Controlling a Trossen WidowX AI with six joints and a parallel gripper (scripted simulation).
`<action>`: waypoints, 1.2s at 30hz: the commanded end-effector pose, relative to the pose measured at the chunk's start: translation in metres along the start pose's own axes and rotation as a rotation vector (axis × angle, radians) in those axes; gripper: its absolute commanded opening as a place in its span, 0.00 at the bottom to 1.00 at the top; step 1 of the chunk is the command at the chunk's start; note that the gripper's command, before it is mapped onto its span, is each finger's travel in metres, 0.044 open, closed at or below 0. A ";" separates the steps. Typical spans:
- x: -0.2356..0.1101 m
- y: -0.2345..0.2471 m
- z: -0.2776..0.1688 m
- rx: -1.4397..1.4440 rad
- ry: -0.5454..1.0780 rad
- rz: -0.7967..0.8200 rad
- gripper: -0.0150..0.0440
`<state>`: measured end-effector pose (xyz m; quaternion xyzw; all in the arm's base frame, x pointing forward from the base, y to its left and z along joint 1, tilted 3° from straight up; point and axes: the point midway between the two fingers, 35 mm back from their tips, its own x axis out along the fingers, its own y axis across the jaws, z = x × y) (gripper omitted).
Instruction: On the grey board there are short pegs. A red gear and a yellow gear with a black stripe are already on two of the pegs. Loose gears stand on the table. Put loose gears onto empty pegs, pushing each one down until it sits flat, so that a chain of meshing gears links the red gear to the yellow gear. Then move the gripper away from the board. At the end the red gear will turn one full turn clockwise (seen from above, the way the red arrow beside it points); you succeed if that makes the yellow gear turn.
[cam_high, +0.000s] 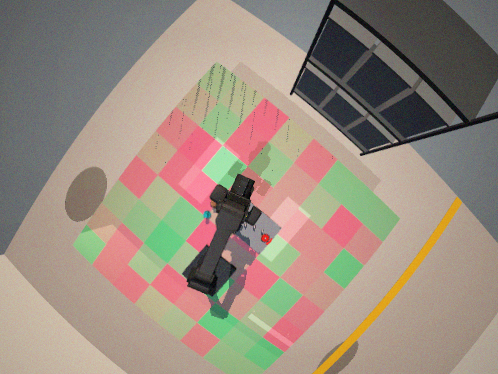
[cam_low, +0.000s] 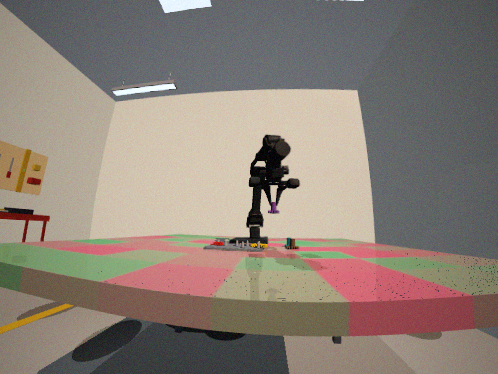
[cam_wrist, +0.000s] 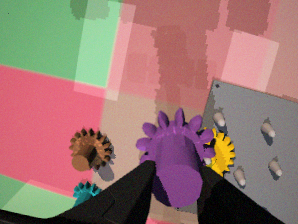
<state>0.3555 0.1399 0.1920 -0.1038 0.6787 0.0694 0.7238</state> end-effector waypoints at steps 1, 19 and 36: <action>0.002 -0.010 -0.001 -0.001 -0.005 0.002 0.25; 0.019 -0.055 -0.006 -0.004 -0.005 -0.008 0.25; 0.038 -0.097 -0.018 0.000 0.001 -0.011 0.25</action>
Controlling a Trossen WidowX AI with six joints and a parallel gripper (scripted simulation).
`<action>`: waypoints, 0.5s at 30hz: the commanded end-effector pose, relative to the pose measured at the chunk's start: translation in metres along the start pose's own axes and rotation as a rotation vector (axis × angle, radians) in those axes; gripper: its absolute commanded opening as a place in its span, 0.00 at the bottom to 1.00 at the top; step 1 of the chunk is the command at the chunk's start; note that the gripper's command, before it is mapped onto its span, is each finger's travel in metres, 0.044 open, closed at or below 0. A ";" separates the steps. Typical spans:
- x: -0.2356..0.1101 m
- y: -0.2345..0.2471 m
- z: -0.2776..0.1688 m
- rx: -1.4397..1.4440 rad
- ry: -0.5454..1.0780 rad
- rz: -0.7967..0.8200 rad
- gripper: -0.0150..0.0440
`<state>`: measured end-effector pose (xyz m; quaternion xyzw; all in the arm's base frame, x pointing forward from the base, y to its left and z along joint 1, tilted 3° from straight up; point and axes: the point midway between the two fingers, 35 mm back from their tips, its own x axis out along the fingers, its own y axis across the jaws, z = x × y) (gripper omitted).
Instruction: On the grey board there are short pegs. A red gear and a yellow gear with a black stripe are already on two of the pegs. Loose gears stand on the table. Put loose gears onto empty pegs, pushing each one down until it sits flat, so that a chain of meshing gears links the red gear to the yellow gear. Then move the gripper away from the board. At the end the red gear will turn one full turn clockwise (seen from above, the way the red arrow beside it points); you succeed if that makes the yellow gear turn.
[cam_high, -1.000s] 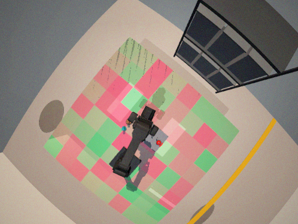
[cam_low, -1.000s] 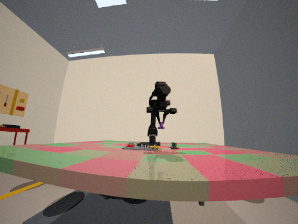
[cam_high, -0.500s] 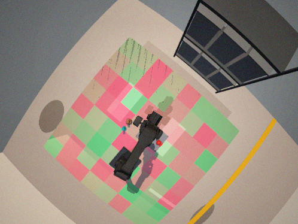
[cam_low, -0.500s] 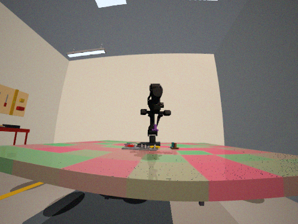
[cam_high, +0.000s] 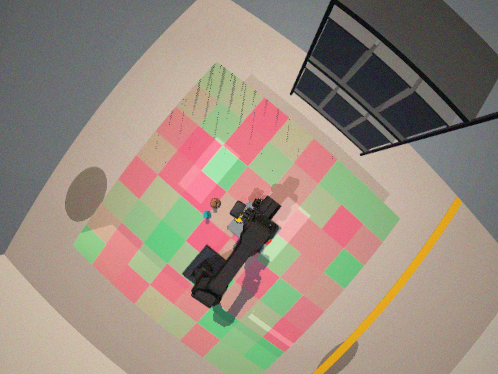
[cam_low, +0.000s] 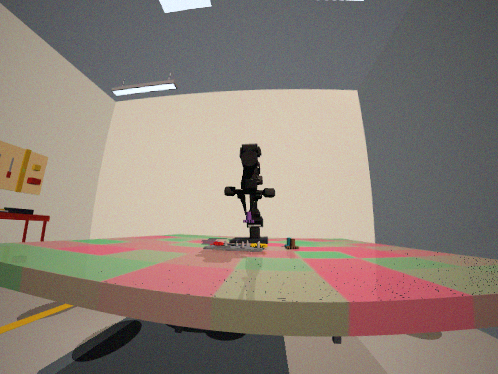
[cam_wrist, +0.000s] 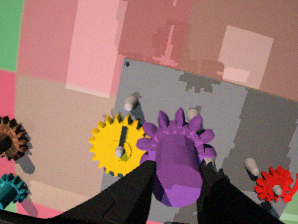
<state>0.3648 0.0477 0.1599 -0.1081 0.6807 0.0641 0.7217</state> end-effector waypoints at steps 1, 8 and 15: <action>0.002 -0.009 -0.004 -0.001 -0.006 0.002 0.25; 0.010 -0.025 -0.011 0.001 -0.004 0.001 0.25; 0.018 -0.041 -0.019 0.002 -0.001 0.000 0.25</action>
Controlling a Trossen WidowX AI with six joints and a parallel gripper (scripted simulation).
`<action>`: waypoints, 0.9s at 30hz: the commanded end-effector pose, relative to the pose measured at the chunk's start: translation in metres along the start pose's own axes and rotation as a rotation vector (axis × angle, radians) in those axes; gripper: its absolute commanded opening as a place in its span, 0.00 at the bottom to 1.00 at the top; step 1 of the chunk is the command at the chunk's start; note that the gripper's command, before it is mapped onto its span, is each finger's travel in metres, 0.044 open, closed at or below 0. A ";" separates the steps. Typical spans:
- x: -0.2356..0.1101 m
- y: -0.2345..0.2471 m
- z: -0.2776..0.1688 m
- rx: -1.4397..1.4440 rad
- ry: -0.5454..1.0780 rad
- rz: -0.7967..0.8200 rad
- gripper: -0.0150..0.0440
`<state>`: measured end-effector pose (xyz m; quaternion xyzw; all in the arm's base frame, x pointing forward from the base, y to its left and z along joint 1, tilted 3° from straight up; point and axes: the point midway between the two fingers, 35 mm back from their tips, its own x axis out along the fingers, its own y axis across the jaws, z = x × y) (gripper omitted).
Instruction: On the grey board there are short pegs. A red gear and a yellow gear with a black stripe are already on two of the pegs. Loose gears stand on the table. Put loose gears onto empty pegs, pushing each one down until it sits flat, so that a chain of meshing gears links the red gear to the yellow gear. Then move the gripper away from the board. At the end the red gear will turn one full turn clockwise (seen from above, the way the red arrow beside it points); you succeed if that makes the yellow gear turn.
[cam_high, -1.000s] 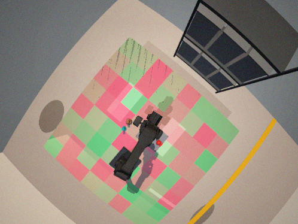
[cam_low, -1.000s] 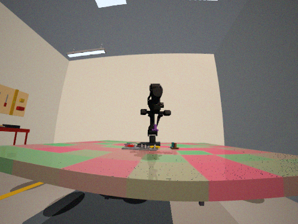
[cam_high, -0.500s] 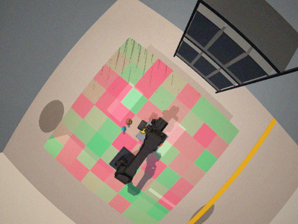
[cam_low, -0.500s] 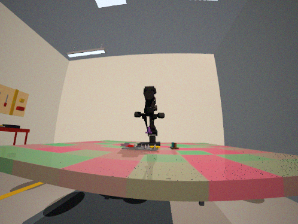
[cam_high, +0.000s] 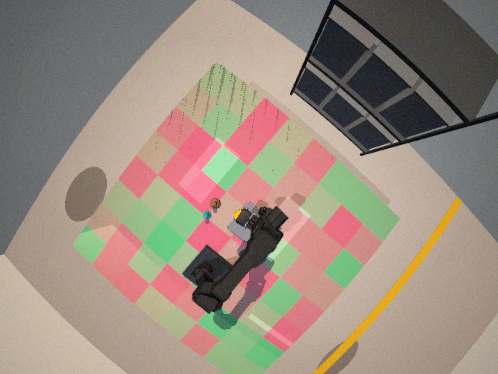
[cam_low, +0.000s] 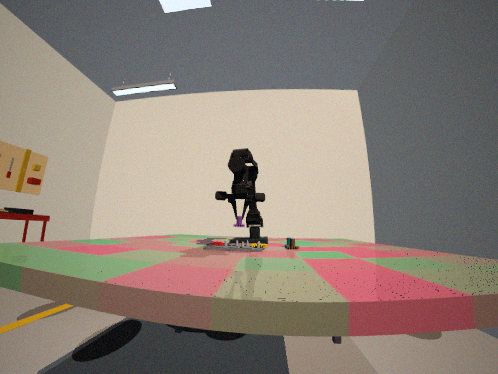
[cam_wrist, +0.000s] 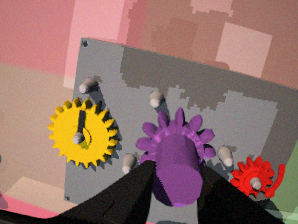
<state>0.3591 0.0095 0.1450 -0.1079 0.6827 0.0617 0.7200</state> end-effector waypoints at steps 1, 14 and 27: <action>0.003 -0.008 -0.005 -0.001 -0.006 0.003 0.25; 0.017 -0.035 -0.023 0.002 -0.002 0.001 0.25; 0.027 -0.051 -0.037 0.004 0.001 0.000 0.25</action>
